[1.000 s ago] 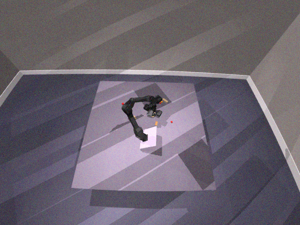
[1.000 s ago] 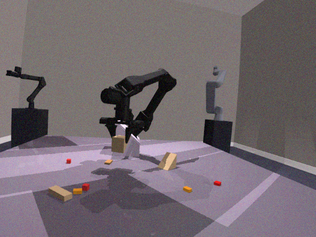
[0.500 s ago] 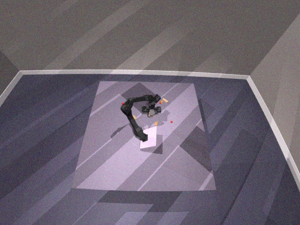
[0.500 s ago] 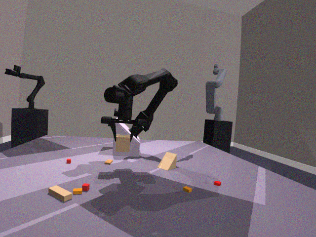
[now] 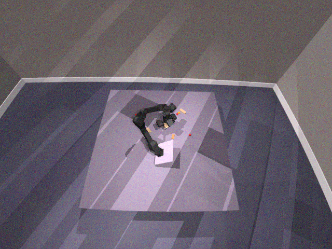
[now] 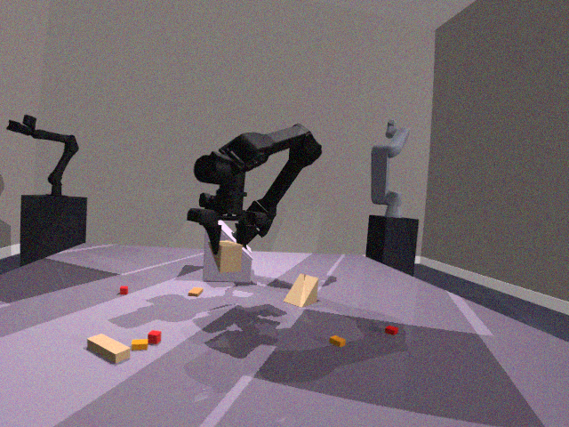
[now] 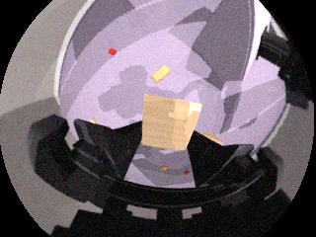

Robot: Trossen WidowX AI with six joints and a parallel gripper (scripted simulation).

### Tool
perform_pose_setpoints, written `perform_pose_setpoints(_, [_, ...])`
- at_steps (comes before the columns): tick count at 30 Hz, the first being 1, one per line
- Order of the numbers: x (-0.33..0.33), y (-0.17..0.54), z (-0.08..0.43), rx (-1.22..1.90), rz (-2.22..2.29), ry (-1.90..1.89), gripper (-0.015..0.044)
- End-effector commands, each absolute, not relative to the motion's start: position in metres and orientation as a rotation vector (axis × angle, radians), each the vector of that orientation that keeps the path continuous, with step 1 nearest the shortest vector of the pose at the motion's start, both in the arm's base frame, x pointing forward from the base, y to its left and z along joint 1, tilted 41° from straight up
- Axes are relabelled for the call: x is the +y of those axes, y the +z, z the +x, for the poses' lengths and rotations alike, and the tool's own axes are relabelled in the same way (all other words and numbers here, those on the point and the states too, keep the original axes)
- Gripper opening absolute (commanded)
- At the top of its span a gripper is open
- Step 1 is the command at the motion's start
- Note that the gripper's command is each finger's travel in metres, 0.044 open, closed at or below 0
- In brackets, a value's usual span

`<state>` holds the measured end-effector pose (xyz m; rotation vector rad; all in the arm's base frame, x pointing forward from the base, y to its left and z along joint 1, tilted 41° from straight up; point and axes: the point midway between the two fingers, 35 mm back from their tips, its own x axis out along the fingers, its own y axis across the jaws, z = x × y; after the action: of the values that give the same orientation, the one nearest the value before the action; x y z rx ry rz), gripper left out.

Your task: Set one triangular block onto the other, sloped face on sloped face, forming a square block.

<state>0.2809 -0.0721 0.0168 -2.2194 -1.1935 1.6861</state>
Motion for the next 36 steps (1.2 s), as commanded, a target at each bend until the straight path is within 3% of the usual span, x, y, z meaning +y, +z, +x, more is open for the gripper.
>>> perform_pose_setpoints(1, [-0.072,0.024,0.285,-1.334,-2.309,1.644,0.0])
perform_pose_setpoints(19, [-0.064,0.039,0.29,-2.093,-2.583,1.355,0.0])
perform_pose_setpoints(36, [-0.056,0.053,0.296,-2.869,-2.664,0.818,0.0])
